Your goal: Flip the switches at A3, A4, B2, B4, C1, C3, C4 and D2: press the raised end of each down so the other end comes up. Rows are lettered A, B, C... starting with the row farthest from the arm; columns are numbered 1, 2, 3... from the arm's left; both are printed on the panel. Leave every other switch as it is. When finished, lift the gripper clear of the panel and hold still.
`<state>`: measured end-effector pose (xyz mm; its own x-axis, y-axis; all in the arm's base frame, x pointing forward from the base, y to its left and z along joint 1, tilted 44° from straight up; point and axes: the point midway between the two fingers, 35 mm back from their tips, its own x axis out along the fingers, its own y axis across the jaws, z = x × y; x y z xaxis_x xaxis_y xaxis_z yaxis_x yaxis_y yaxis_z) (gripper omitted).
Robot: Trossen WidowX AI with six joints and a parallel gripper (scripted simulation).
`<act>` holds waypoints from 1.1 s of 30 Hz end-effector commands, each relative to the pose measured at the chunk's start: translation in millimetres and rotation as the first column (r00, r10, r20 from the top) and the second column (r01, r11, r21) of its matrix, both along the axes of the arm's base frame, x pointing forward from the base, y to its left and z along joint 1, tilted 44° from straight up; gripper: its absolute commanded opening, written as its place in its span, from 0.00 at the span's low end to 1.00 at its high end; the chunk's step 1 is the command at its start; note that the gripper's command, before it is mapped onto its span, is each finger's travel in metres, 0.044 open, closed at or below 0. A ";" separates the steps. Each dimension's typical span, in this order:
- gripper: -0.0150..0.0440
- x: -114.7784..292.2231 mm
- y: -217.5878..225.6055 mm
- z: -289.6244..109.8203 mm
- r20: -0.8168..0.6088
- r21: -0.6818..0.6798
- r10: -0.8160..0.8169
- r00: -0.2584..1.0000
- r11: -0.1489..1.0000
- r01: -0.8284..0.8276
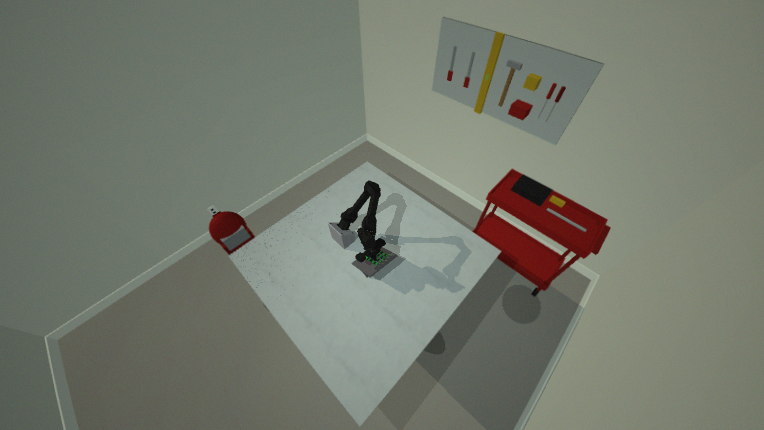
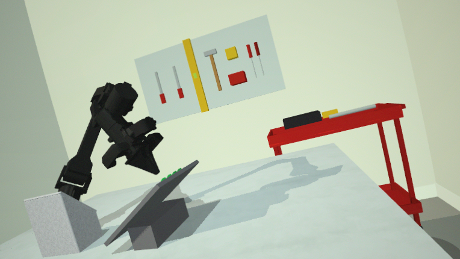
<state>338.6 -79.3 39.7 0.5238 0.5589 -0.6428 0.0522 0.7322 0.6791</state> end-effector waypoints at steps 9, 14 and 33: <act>0.25 6.3 9.1 -12.5 -0.013 0.004 -0.002 1.000 1.000 0.002; 0.25 6.5 9.2 -12.7 -0.013 0.004 -0.002 1.000 1.000 0.002; 0.25 6.8 9.5 -13.0 -0.013 0.004 -0.002 1.000 1.000 0.002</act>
<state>345.4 -70.1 28.1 0.5189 0.5624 -0.6437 0.0560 0.7291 0.6821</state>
